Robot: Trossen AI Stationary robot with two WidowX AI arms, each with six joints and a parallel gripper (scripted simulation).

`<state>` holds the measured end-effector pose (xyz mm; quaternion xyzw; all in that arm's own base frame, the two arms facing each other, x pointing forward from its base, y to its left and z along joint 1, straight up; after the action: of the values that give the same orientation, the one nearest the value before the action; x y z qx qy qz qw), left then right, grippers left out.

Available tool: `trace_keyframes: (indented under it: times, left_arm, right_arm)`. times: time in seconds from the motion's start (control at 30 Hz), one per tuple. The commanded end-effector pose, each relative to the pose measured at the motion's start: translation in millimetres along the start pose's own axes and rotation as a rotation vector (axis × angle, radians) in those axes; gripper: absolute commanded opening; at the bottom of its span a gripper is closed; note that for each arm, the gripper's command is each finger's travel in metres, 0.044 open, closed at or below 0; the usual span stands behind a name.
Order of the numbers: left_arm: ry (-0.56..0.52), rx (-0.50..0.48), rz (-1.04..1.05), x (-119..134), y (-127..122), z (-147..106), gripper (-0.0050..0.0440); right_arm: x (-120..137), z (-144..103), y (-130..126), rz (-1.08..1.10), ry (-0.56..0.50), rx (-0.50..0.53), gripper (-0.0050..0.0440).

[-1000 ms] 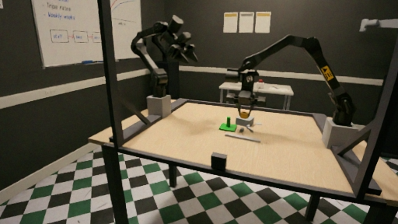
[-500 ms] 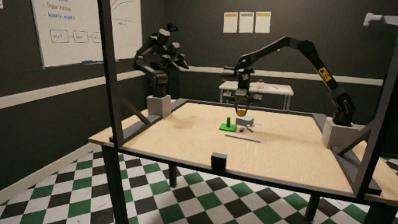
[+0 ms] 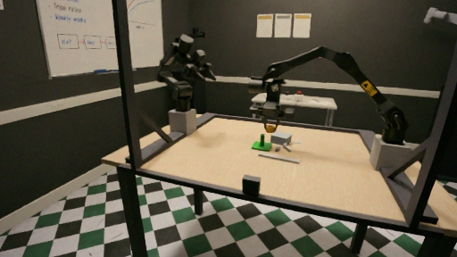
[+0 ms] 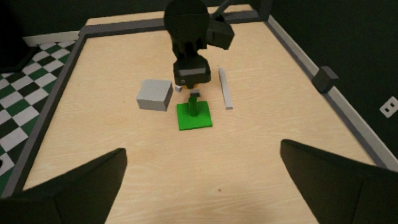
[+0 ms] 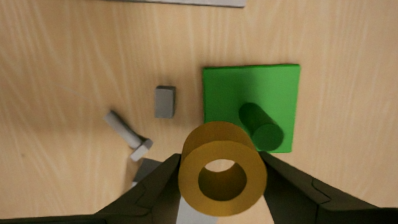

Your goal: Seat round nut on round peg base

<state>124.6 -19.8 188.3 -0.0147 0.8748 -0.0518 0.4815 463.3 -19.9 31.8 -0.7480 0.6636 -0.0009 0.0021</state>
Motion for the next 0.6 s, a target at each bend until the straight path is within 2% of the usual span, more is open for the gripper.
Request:
trace_keyframes:
  times: [0.0, 0.57]
  left_arm:
    - [-0.006, -0.004, -0.005, -1.8, 0.1, -1.6, 0.0440]
    - [-0.007, -0.002, -0.004, -2.1, -0.1, -1.6, 0.0440]
  right_arm:
    - [-0.4, -7.6, -13.9, -0.003, 0.003, 0.018, 0.0156]
    - [2.7, -8.3, -36.7, 0.001, 0.003, 0.019, 0.0156]
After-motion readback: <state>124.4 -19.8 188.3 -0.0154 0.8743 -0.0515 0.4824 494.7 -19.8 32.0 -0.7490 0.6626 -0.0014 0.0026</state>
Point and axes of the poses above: on each arm, the point midway between the two fingers, 35 mm back from their tips, its own z axis out along the fingers, its own y axis across the jaws, x = y × z, the point moved 2 cm from there along -z, back along the fingers, and after that the axes turned 7 degrees about -z, right-handed, at the moved point
